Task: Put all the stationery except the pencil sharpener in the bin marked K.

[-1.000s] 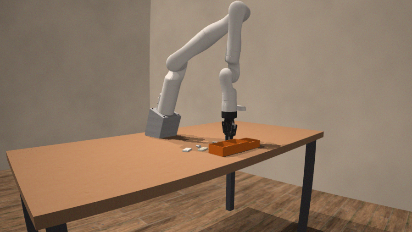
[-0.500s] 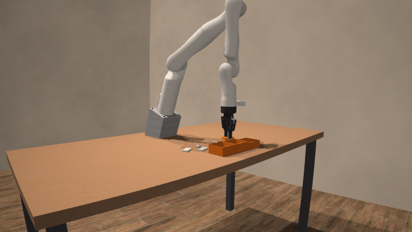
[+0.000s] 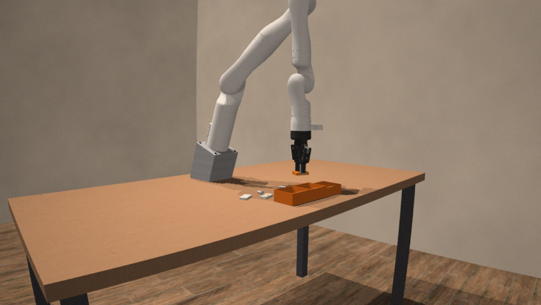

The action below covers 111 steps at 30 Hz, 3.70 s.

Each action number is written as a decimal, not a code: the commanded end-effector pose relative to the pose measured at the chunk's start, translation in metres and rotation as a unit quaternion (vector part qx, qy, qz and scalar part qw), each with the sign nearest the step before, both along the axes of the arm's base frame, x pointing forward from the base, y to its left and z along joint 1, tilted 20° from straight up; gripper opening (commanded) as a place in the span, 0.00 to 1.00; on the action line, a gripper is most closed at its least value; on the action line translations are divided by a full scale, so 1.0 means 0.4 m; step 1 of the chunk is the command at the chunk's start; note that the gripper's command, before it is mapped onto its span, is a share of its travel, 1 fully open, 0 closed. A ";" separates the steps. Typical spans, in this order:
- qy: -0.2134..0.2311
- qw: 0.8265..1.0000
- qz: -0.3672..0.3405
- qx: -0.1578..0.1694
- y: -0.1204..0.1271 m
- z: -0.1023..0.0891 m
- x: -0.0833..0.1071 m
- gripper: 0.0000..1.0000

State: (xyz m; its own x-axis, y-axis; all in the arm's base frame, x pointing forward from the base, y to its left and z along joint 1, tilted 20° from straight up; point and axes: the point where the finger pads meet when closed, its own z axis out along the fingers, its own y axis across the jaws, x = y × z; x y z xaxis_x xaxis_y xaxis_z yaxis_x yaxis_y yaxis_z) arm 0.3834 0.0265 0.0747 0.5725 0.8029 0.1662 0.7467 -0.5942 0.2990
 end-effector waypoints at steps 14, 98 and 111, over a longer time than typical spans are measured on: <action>0.000 1.000 0.000 0.002 0.006 0.008 -0.004 0.35; -0.030 0.837 -0.513 0.188 -0.417 0.022 0.153 0.35; -0.028 0.839 -0.510 0.187 -0.425 -0.001 0.156 0.35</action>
